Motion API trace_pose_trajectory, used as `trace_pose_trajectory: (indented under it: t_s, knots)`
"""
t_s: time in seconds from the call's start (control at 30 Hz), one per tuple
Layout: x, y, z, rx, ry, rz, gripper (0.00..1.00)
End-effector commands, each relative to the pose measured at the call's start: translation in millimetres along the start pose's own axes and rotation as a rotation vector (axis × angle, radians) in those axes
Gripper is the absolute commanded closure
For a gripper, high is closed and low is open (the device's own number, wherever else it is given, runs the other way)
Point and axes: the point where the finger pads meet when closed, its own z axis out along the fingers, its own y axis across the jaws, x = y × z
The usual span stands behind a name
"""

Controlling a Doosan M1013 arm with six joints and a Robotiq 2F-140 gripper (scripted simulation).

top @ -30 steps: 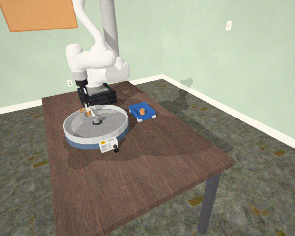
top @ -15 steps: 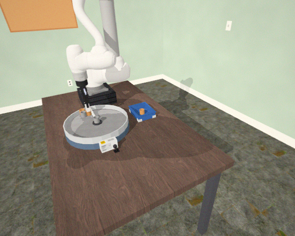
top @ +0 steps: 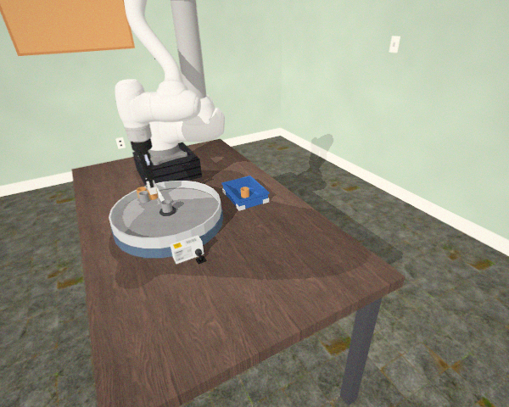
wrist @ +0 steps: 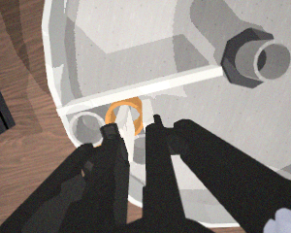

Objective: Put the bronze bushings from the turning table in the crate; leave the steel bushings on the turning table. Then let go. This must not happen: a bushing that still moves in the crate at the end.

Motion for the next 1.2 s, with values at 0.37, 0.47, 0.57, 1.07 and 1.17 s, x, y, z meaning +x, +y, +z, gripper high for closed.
trace_pose_trajectory:
  t_s: [0.37,0.47,0.57,1.07,1.17]
  knots:
    - [0.0,0.0,0.0,0.000,0.000,0.000,0.90]
    - [0.0,0.0,0.0,0.000,0.000,0.000,0.90]
    - [0.0,0.0,0.0,0.000,0.000,0.000,0.90]
    - [0.0,0.0,0.0,0.000,0.000,0.000,1.00]
    - [0.0,0.0,0.0,0.000,0.000,0.000,1.00]
